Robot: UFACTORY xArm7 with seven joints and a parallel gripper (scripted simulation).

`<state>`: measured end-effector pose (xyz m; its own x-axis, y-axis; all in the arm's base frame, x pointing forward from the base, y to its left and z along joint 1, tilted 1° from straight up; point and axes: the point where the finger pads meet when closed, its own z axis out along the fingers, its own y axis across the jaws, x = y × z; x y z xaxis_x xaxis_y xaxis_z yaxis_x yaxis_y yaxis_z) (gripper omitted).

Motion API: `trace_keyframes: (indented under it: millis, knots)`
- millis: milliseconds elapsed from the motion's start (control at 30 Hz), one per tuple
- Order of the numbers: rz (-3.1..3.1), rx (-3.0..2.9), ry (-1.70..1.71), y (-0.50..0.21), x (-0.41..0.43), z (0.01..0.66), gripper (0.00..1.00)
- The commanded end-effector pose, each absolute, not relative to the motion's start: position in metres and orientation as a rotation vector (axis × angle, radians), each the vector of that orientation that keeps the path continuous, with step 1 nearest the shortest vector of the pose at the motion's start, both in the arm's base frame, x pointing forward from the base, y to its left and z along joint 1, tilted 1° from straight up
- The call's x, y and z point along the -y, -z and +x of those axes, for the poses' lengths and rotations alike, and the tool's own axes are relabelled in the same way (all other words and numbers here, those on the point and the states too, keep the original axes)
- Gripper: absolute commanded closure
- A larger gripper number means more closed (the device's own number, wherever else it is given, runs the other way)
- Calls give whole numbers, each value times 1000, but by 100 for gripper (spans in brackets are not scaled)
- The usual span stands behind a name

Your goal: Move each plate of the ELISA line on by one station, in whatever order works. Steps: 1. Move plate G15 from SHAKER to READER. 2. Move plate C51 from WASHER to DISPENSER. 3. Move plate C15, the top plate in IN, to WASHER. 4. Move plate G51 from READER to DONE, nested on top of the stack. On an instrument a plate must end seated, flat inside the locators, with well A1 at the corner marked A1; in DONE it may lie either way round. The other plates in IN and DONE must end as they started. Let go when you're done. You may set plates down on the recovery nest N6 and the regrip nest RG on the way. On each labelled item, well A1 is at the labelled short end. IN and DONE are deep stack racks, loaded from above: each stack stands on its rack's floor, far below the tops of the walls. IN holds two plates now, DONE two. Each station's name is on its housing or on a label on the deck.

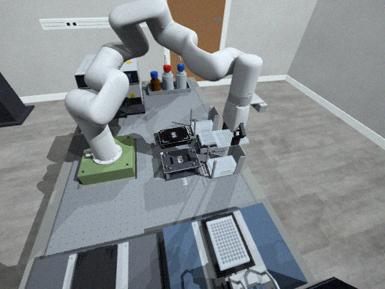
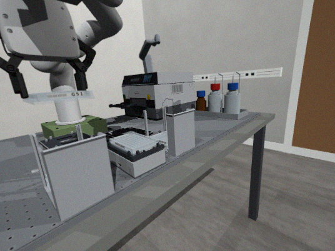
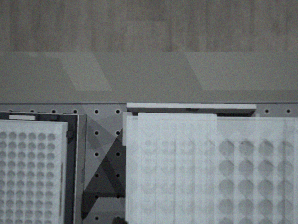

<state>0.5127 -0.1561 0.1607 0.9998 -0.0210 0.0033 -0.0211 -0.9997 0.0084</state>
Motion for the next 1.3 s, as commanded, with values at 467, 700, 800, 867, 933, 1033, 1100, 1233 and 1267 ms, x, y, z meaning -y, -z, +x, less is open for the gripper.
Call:
trace_keyframes:
  millis: [467, 700, 800, 867, 933, 1033, 1100, 1233, 1267]
  knots:
    - [3130, 33, -12, -141, 157, 514, 100]
    - [3130, 33, -12, -132, 157, 514, 100]
    - [3130, 33, -12, -130, 157, 514, 100]
    - [3130, 33, -12, -128, 157, 514, 100]
    - [3130, 33, -12, -125, 157, 514, 100]
    - [3130, 33, -12, -121, 157, 514, 100]
    - [3130, 33, -12, -118, 157, 514, 100]
    - [3130, 33, -12, -113, 157, 514, 100]
    - [3130, 33, -12, -112, 157, 514, 100]
